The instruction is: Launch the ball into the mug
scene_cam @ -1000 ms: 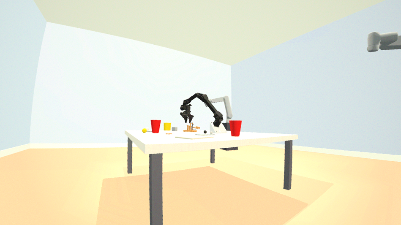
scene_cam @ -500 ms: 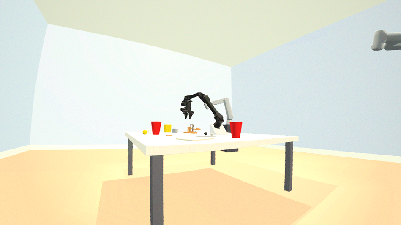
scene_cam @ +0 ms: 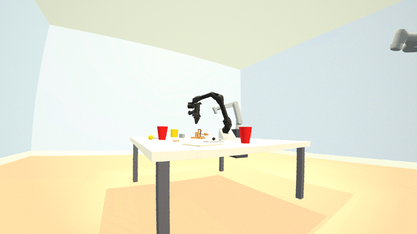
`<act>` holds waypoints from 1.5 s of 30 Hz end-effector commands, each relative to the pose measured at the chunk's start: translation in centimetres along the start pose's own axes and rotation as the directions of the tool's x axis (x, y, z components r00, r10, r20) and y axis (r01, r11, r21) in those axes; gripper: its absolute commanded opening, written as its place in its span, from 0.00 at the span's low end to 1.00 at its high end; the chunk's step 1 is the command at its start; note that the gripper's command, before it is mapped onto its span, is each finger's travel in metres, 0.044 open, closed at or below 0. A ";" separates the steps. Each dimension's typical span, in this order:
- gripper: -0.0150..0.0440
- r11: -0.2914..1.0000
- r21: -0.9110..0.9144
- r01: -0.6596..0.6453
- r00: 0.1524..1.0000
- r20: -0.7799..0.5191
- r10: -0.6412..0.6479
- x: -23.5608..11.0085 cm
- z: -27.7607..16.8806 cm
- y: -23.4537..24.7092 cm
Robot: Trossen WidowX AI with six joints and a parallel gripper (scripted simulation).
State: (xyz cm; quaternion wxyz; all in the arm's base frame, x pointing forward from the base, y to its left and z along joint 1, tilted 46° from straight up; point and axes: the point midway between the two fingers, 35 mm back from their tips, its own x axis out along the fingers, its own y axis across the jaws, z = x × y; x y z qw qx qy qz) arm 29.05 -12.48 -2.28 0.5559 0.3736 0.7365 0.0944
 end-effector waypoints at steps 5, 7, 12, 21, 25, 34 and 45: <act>0.76 0.967 -0.254 -0.015 1.000 -0.006 0.014 2.7 -6.7 8.3; 0.76 0.949 -0.313 -0.021 1.000 -0.010 0.019 3.5 -8.6 9.9; 0.76 0.889 -0.457 -0.044 0.999 -0.027 0.036 5.8 -13.7 12.9; 0.76 0.816 -0.573 -0.074 0.997 -0.053 0.054 8.0 -18.7 13.6; 0.76 0.816 -0.573 -0.074 0.997 -0.053 0.054 8.0 -18.8 13.4; 0.76 0.816 -0.573 -0.075 0.997 -0.053 0.054 9.7 -18.9 13.5; 0.76 0.816 -0.573 -0.073 0.997 -0.051 0.054 11.5 -19.0 13.6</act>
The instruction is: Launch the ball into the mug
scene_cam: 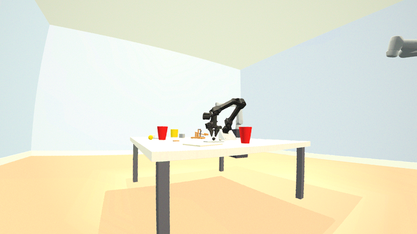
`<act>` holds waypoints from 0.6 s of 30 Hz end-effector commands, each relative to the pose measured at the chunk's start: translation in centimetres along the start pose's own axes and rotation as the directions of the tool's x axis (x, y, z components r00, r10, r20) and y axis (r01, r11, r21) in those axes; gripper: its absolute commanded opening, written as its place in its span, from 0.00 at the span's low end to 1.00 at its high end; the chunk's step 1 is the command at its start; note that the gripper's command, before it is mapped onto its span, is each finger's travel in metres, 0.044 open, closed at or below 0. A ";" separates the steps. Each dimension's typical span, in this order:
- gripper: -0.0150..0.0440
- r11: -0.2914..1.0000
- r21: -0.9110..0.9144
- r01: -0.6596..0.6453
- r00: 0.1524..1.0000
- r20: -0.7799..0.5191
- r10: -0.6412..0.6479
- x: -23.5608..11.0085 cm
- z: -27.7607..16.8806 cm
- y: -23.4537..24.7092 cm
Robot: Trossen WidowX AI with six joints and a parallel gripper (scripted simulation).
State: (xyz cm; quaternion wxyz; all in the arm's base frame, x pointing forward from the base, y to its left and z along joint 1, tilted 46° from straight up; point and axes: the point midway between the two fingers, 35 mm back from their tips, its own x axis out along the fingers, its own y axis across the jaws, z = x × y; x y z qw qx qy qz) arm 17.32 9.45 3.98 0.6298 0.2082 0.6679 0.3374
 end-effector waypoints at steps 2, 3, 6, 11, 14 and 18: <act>0.76 1.000 0.008 -0.005 1.000 -0.004 0.005 0.9 -0.2 0.0; 0.76 1.000 0.008 -0.005 1.000 -0.004 0.005 1.1 -0.2 0.0; 0.76 1.000 0.008 -0.006 1.000 -0.004 0.006 1.5 -0.2 0.0; 0.76 1.000 0.007 -0.007 1.000 -0.004 0.008 2.3 -0.3 0.1; 0.76 1.000 0.007 -0.008 1.000 -0.004 0.008 2.5 -0.3 0.1; 0.58 1.000 0.007 -0.008 1.000 -0.004 0.008 2.5 -0.3 0.1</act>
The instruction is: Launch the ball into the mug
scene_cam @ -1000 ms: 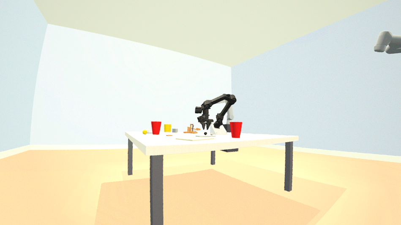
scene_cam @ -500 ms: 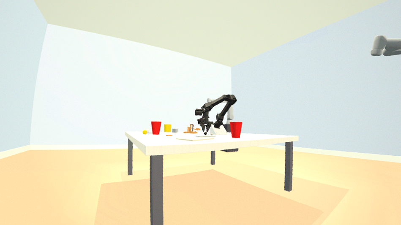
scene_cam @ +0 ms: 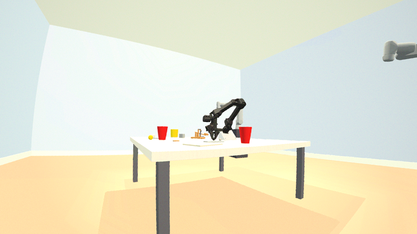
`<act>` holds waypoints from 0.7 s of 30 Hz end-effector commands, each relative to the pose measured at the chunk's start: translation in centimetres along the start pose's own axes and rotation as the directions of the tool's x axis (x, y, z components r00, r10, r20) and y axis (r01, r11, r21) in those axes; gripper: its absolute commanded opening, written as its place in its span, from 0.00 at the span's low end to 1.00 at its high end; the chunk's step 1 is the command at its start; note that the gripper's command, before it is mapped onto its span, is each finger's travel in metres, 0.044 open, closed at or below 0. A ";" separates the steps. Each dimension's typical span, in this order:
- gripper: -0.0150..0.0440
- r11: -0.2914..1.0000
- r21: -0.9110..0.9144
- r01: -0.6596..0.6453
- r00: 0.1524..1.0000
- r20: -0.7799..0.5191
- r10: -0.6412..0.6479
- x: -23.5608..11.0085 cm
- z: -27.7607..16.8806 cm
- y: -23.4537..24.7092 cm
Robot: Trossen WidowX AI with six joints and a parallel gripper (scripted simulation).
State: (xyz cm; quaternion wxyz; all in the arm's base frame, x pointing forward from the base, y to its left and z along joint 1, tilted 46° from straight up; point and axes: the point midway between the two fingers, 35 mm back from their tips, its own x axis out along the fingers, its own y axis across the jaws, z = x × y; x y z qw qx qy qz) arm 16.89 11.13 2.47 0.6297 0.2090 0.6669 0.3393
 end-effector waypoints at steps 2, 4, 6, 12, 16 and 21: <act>0.50 1.000 0.009 -0.004 1.000 -0.005 0.004 0.2 -0.2 0.0; 0.47 1.000 0.009 -0.004 1.000 -0.005 0.004 0.2 -0.2 0.0; 0.45 1.000 0.009 -0.004 1.000 -0.005 0.004 0.2 -0.2 0.0; 0.28 1.000 0.010 -0.002 1.000 -0.004 0.002 -0.1 -0.1 -0.1; 0.25 1.000 0.012 0.010 1.000 -0.001 -0.010 -1.8 0.5 -0.4; 0.25 1.000 0.014 0.019 1.000 -0.001 -0.019 -4.3 0.9 -0.8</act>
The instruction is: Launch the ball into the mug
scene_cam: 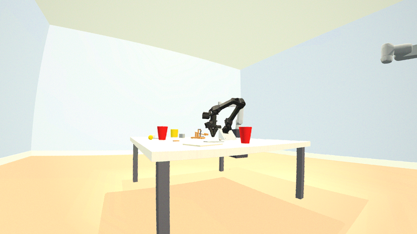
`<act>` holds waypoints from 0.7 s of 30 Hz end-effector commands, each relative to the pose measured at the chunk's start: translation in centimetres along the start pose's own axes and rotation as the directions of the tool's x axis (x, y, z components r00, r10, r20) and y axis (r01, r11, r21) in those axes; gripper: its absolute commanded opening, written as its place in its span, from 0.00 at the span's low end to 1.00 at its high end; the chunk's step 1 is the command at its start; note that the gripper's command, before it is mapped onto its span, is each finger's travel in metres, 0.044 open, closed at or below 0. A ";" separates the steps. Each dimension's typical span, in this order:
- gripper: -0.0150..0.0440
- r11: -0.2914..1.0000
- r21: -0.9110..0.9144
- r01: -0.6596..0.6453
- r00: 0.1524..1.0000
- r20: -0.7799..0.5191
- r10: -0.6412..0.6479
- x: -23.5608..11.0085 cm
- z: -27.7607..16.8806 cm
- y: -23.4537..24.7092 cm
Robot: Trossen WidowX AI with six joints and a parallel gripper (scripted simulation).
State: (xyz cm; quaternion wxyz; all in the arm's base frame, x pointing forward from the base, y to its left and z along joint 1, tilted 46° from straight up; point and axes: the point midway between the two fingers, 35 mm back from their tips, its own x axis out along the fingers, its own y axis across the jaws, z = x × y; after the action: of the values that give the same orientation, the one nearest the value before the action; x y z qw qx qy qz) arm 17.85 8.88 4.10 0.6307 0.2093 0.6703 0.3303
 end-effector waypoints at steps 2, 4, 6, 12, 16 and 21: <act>0.25 1.000 0.000 0.008 1.000 -0.002 -0.008 -2.4 0.4 -0.4; 0.25 1.000 0.000 0.009 1.000 -0.003 -0.009 -3.5 0.4 -0.4; 0.25 1.000 0.000 0.008 1.000 -0.004 -0.008 -4.5 0.4 -0.5; 0.25 1.000 -0.001 -0.001 1.000 -0.007 0.001 -7.7 0.1 -0.5; 0.25 1.000 -0.003 -0.011 1.000 -0.008 0.011 -9.5 -0.2 -0.3; 0.25 1.000 0.023 -0.012 1.000 -0.014 0.012 -9.6 -0.1 -0.9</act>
State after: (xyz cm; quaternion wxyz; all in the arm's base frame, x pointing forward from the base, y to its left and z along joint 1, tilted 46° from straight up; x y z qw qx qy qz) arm 18.80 2.09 10.39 0.6280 0.2131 0.6712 0.3312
